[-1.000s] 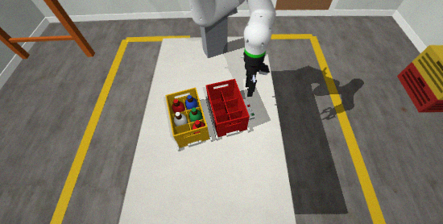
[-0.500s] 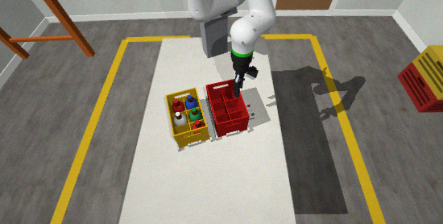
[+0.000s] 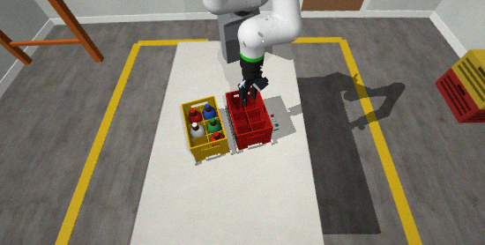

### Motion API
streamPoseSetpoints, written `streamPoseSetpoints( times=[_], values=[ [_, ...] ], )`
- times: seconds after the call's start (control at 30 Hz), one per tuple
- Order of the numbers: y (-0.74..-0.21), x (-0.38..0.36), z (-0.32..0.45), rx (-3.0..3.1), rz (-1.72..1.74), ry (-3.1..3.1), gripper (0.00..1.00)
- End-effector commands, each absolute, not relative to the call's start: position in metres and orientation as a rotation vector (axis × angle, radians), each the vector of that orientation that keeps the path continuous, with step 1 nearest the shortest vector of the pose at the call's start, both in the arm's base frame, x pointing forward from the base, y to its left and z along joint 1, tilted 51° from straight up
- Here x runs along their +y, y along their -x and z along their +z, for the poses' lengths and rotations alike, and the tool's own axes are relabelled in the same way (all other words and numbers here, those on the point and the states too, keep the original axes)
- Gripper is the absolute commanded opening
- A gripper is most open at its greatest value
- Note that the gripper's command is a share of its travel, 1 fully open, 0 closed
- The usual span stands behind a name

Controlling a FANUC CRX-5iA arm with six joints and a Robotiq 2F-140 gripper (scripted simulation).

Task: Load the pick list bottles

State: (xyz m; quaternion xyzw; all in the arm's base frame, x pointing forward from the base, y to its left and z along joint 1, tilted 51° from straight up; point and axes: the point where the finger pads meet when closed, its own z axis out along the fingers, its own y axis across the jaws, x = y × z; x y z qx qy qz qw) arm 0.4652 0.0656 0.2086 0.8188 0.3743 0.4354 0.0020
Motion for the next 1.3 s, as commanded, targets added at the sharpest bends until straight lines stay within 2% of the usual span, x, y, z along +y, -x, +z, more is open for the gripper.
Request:
streamPoseSetpoints(
  times=[0.0,0.47,1.27],
  values=[
    [-0.47,0.044,0.209,1.071,1.392,-2.722,0.44],
    [-0.481,-0.015,0.211,0.571,1.413,-3.038,0.44],
    [-0.501,-0.123,0.214,0.571,1.413,-3.038,0.44]
  ],
)
